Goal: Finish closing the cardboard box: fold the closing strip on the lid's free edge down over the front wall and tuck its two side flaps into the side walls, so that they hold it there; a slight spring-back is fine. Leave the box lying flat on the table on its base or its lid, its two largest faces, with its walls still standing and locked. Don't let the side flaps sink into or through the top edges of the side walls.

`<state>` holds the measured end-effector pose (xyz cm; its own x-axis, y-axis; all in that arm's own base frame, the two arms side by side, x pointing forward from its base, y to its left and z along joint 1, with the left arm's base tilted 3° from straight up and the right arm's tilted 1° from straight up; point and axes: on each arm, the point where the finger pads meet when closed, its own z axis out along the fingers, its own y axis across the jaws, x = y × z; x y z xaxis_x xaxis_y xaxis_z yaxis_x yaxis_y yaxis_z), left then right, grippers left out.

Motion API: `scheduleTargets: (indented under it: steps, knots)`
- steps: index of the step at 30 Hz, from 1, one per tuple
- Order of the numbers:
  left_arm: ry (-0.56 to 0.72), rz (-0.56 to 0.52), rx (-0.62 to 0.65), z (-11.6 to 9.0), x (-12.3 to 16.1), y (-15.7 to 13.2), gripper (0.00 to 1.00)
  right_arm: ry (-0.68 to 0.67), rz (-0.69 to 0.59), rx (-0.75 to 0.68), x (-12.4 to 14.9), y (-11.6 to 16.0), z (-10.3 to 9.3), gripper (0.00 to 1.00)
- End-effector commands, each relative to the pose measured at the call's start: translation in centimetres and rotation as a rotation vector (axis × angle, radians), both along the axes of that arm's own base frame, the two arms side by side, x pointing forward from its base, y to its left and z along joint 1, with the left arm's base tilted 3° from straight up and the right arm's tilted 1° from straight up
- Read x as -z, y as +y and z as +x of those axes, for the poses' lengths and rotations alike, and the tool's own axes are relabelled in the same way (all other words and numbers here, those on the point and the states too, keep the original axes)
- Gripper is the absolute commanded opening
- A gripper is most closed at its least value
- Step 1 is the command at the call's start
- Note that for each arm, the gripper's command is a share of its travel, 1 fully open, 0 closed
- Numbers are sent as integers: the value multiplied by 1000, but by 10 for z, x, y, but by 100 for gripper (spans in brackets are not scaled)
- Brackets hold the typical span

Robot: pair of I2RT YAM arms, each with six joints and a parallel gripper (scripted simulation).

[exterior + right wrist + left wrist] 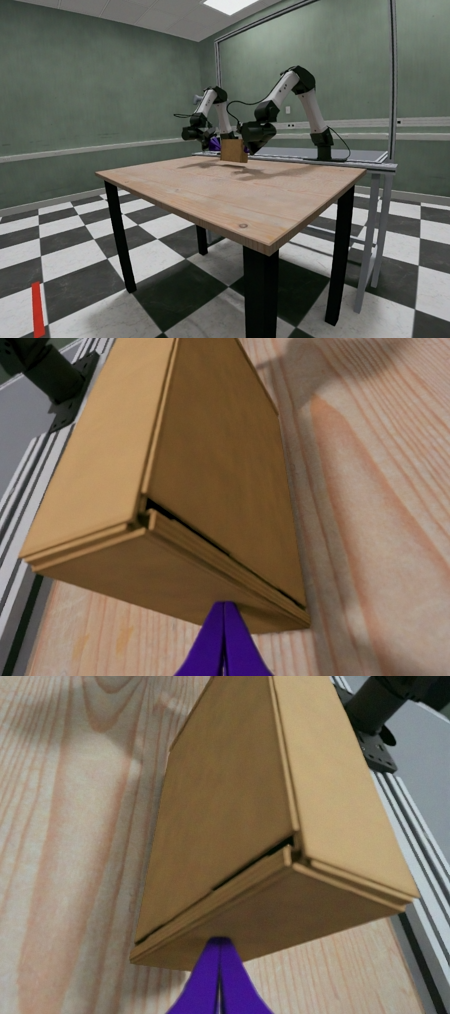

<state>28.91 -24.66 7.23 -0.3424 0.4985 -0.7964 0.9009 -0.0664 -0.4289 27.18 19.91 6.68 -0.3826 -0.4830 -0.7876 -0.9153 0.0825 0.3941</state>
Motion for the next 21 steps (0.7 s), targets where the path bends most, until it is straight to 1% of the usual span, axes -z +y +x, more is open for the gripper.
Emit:
scheduleTargets:
  steps: [1,21]
  knots:
    - [-62,-27,12,-2,-11,-7,1,-51,27,-15,-9,8,-1,1]
    - [-133,-31,10,0,-11,-8,1,-122,21,-16,-8,8,1,1]
